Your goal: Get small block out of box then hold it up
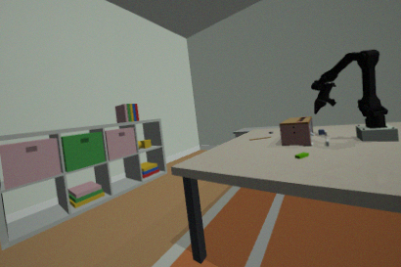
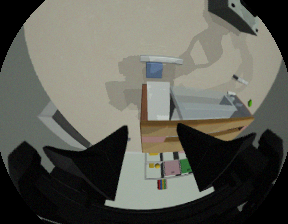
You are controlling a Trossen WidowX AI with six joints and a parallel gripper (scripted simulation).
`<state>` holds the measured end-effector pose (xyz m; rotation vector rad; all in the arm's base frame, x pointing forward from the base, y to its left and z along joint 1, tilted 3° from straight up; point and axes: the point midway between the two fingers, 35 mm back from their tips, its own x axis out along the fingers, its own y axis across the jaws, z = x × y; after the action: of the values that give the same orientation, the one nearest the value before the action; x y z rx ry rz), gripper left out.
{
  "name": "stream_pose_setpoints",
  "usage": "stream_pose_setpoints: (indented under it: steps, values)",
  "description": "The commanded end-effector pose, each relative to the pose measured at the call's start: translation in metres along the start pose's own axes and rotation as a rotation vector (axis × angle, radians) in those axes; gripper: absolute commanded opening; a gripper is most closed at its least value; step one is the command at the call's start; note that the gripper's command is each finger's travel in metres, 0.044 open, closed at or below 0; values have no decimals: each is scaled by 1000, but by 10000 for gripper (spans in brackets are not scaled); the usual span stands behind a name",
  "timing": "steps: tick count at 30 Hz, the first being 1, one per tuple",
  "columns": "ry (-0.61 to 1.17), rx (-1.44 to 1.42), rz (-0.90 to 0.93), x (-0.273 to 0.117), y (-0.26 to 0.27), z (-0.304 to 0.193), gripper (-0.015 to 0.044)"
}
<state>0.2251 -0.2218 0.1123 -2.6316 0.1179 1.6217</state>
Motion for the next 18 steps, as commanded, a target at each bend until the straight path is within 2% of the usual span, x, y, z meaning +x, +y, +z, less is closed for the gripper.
stream_pose_setpoints:
  steps: [1,4,18]
  values:
    - [-25,20,-29,48,-7,26,285]
    - [-25,20,-29,67,-10,36,285]
    - [-25,20,-29,80,-10,42,285]
